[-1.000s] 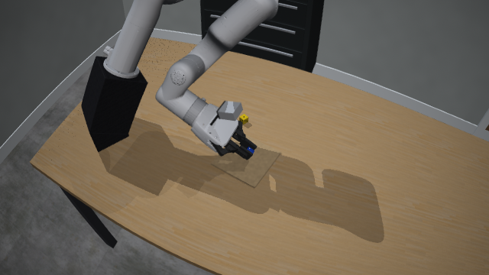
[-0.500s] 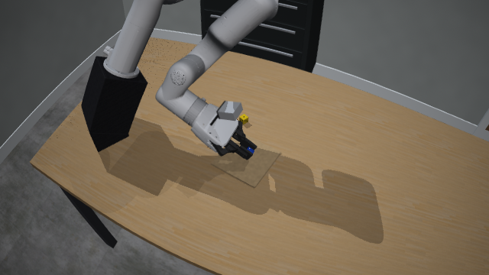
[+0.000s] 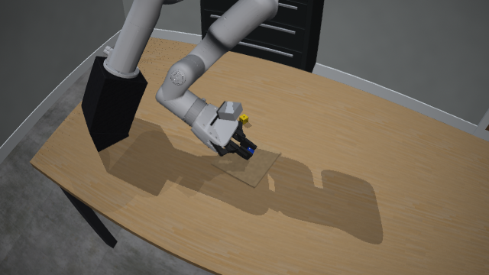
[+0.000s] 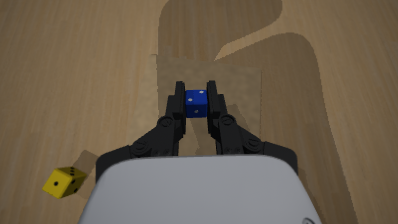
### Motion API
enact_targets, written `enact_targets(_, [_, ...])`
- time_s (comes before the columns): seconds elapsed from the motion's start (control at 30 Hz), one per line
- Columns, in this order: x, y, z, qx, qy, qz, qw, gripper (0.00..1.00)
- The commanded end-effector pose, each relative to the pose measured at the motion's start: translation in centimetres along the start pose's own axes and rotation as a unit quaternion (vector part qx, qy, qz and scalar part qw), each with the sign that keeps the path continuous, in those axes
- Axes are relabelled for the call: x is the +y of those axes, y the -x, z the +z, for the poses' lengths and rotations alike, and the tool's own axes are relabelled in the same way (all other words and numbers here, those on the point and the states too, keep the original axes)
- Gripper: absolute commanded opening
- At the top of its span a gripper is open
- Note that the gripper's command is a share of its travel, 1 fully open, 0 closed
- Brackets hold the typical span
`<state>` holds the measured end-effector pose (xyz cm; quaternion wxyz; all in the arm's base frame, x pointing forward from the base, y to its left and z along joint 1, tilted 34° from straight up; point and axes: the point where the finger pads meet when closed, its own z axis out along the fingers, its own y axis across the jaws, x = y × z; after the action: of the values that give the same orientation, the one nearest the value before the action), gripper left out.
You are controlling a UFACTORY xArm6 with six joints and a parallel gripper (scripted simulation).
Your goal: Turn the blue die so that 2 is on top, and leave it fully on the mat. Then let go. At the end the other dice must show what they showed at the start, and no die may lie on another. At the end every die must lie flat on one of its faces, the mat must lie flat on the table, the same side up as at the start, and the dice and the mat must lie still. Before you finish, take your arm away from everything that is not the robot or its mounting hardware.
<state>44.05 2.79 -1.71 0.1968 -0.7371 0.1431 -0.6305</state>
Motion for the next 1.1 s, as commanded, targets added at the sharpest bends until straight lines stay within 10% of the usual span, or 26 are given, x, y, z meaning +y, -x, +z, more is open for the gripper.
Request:
enact_targets(0.0, [0.01,0.13,0.09,0.0,0.0,0.0,1.0,0.15])
enact_targets(1.07, [0.01,1.0,0.55,0.0,0.0,0.0,1.0,0.15])
